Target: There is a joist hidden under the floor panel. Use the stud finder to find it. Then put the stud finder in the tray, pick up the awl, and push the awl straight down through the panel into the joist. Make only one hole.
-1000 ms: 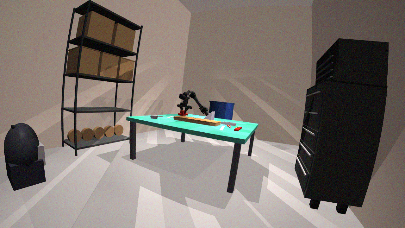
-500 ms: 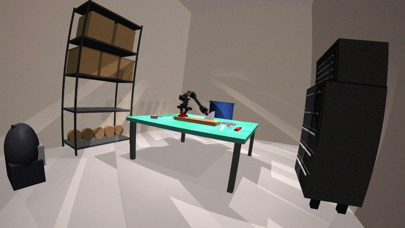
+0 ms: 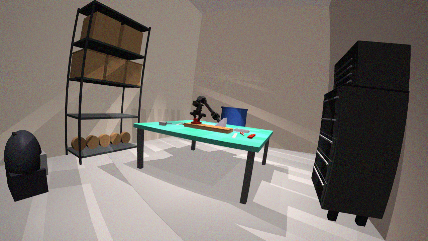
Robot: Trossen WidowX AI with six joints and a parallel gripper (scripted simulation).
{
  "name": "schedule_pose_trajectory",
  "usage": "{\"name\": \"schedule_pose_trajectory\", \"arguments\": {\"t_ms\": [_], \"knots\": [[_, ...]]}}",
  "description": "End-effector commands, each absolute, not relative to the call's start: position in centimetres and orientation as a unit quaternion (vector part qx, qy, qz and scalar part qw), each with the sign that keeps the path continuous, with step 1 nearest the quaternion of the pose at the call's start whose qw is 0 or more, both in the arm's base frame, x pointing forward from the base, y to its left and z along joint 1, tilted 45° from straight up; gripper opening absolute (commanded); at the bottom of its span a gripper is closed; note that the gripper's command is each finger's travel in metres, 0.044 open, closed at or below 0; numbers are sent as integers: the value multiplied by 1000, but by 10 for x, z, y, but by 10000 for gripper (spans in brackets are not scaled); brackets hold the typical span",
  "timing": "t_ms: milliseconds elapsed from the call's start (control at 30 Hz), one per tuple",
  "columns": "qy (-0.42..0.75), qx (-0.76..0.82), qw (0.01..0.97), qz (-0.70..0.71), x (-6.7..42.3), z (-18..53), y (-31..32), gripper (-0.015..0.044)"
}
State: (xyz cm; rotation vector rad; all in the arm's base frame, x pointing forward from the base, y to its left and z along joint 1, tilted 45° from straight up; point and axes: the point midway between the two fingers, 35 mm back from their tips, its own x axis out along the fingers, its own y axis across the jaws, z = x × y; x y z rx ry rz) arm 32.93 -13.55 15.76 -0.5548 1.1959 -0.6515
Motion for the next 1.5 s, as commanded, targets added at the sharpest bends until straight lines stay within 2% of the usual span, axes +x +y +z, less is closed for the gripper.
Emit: {"name": "schedule_pose_trajectory", "arguments": {"t_ms": [0, 1467], "knots": [[547, -254, 741, -295, 332, 148, -127, 0], [548, -251, 742, -294, 351, 63, -43, 0]]}}
